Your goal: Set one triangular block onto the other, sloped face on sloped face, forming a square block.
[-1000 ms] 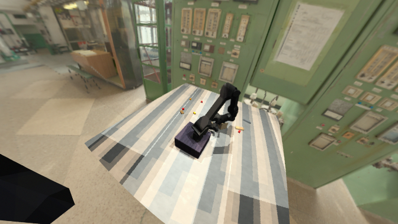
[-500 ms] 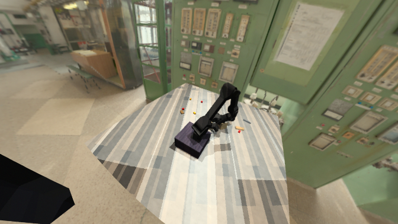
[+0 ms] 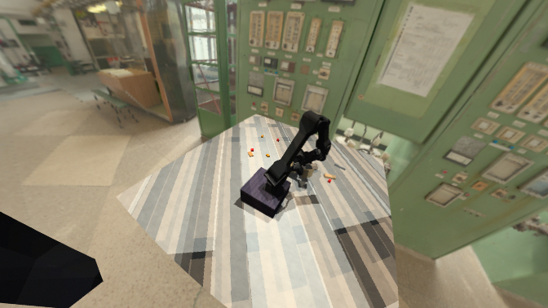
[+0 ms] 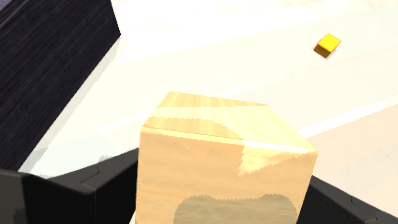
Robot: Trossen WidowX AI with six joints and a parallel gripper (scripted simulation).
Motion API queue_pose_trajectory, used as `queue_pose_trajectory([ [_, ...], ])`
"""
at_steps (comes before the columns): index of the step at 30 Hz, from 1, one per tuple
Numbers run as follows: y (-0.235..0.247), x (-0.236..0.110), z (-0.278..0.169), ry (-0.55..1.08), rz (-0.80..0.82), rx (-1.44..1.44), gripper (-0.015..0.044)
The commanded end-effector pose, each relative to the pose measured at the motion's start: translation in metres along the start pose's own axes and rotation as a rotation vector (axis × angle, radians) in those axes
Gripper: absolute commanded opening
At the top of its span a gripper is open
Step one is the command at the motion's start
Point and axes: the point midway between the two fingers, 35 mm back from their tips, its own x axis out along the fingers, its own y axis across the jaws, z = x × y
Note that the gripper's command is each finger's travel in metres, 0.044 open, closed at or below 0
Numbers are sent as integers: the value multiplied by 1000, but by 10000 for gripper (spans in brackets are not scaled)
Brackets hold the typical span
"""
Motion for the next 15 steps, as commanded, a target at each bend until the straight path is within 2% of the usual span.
queue_pose_trajectory([
  [1, -3, -17, 15, 5, -10, -4, 0],
  [8, 1, -38, 39, 4, -10, -4, 0],
  [15, 1, -38, 39, 4, -10, -4, 0],
])
